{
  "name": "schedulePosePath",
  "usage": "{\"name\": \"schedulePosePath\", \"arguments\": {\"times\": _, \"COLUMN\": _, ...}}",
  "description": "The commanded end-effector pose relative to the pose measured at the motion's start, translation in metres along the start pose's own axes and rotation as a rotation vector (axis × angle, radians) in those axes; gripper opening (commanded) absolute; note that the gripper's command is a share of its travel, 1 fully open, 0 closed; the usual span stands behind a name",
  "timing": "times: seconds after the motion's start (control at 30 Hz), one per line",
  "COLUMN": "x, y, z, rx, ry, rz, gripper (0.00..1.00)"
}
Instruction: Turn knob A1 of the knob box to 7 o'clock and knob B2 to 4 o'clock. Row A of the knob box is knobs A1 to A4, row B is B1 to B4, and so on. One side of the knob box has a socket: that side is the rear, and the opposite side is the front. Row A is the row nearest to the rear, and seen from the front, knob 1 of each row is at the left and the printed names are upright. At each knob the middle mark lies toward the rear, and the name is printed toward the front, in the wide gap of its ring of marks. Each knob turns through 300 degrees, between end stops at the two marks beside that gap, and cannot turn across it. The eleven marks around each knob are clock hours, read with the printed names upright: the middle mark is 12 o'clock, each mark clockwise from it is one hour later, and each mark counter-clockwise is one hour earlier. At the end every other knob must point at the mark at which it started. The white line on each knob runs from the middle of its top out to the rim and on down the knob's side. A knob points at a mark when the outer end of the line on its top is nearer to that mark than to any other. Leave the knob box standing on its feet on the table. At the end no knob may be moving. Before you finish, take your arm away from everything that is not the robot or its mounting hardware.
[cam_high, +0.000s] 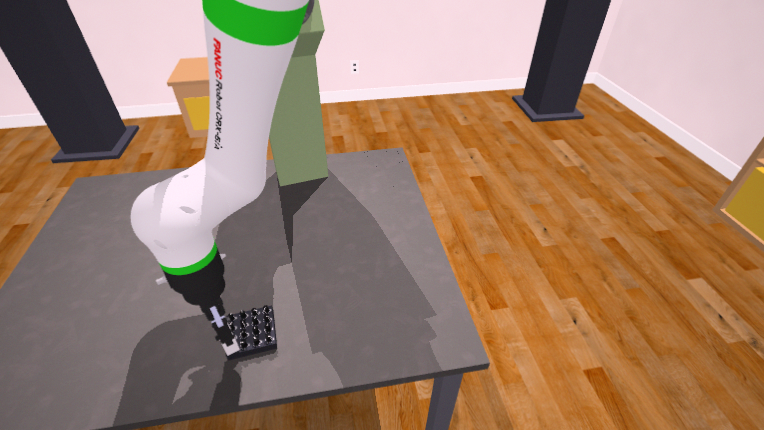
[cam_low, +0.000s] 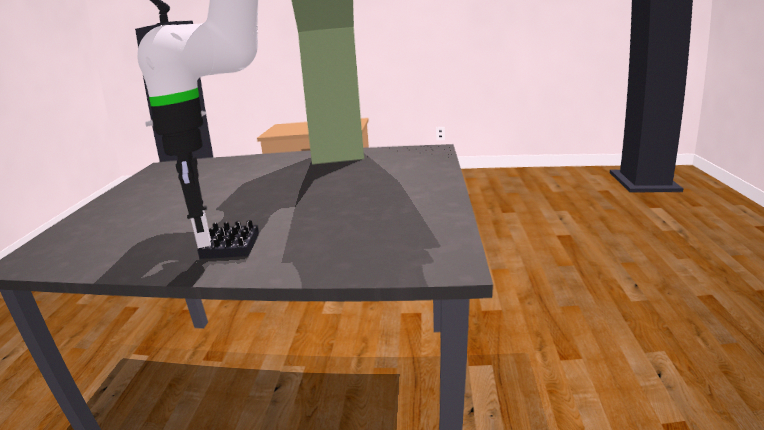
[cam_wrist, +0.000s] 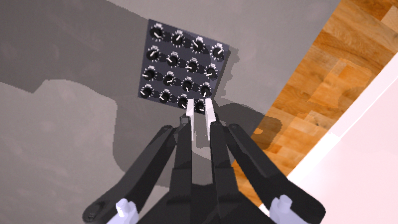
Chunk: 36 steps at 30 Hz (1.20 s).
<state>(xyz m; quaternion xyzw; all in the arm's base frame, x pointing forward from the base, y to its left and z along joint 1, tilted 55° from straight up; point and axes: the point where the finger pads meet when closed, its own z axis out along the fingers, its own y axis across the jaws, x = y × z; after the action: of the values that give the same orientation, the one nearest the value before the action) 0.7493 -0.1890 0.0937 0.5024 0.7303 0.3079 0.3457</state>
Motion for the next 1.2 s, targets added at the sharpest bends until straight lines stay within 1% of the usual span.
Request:
{"name": "schedulePosePath", "arguments": {"times": 0.0, "x": -0.0002, "y": 0.0, "z": -0.0001, "rx": 0.0, "ry": 0.0, "rz": 0.0, "gripper": 0.12}}
{"name": "schedulePosePath", "arguments": {"times": 0.53, "x": -0.0002, "y": 0.0, "z": -0.0001, "rx": 0.0, "ry": 0.0, "rz": 0.0, "gripper": 0.12}}
{"name": "schedulePosePath", "arguments": {"times": 0.57, "x": -0.0002, "y": 0.0, "z": -0.0001, "rx": 0.0, "ry": 0.0, "rz": 0.0, "gripper": 0.05}}
{"name": "schedulePosePath", "arguments": {"times": 1.17, "x": -0.0002, "y": 0.0, "z": -0.0001, "rx": 0.0, "ry": 0.0, "rz": 0.0, "gripper": 0.05}}
